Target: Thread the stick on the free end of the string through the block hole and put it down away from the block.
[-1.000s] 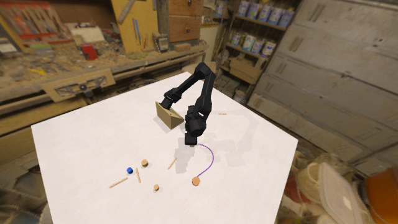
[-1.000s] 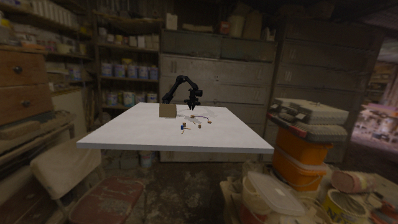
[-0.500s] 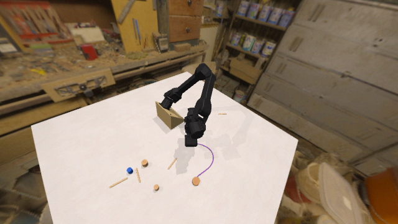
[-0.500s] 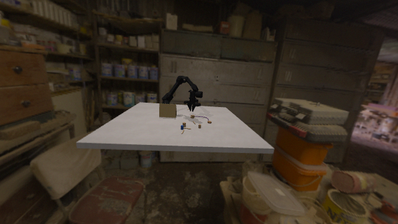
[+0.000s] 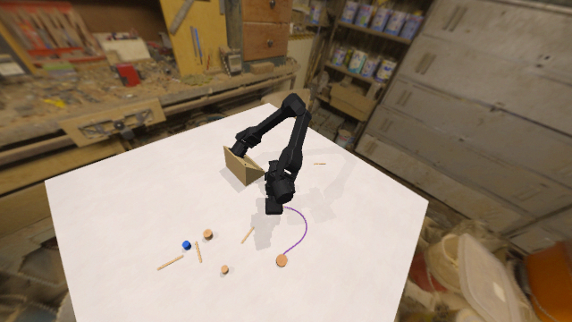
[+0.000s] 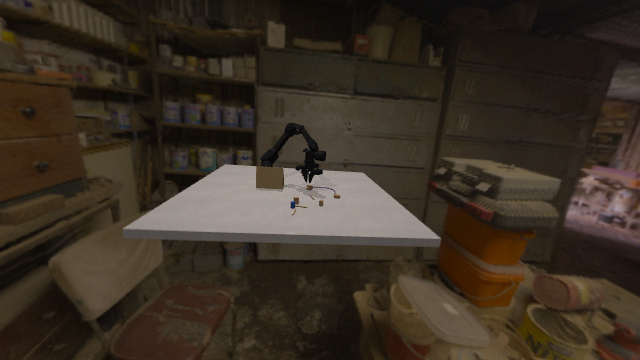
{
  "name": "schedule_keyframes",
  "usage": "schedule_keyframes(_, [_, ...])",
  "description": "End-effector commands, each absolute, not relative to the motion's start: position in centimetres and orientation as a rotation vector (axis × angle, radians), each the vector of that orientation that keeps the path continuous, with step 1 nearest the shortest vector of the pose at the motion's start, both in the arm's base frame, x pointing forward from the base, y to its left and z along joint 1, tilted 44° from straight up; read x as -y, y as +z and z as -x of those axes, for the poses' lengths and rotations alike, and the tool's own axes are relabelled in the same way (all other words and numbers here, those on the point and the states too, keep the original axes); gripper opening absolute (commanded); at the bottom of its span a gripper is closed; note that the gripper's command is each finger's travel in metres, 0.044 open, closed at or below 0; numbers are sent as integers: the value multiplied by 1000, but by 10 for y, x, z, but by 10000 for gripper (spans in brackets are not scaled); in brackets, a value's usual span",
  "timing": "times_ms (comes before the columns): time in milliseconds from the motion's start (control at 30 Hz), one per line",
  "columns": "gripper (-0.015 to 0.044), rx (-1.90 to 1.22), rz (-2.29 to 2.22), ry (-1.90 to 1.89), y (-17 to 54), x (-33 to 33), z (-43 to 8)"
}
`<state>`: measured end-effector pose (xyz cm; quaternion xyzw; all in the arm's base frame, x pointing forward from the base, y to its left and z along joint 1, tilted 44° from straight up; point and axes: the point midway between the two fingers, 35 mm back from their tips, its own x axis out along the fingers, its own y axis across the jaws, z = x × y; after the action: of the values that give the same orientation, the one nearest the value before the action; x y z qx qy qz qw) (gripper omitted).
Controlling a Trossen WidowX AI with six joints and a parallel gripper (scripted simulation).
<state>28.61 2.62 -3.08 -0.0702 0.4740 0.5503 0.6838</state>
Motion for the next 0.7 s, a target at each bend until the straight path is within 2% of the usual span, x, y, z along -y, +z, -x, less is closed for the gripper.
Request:
schedule_keyframes(0, [124,-1066,144,1233,-37,-32,-284])
schedule_keyframes(667, [124,-1064,141,1237,-59,-56,-279])
